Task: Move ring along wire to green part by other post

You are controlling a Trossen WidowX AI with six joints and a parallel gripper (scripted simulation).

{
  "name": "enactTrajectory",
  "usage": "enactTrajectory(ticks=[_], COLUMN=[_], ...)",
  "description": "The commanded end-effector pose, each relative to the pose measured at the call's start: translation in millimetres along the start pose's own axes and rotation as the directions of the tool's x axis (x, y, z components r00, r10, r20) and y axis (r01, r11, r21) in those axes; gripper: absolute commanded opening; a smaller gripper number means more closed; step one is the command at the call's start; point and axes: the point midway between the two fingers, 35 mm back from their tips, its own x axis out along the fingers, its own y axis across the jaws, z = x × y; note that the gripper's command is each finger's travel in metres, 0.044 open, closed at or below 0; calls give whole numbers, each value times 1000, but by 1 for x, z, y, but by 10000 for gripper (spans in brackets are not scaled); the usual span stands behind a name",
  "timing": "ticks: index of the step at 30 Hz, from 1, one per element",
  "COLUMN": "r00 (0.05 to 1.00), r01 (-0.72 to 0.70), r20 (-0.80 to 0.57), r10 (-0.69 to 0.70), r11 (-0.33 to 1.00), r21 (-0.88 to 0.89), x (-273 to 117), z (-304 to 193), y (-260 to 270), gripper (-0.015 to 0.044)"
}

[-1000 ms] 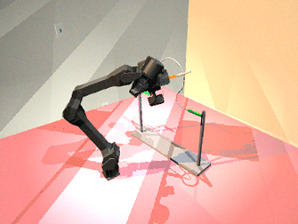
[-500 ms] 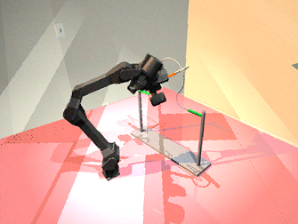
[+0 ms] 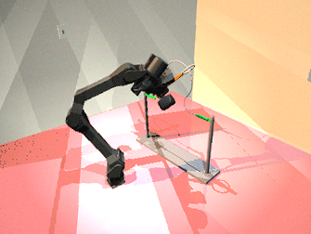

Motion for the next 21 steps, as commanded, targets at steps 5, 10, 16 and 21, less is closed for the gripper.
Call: enactTrajectory(ticks=[5, 10, 16, 21], r00=[998, 996, 991, 986], r01=[54, 89, 130, 164], r20=[16, 27, 43, 58], r10=[-53, -86, -124, -154], r11=[995, 986, 970, 953], r21=[-88, -141, -204, -256], x=[-1, -1, -1, -1], z=[1, 1, 2, 2], y=[-2, -4, -7, -9], gripper=[-150, -150, -150, -150])
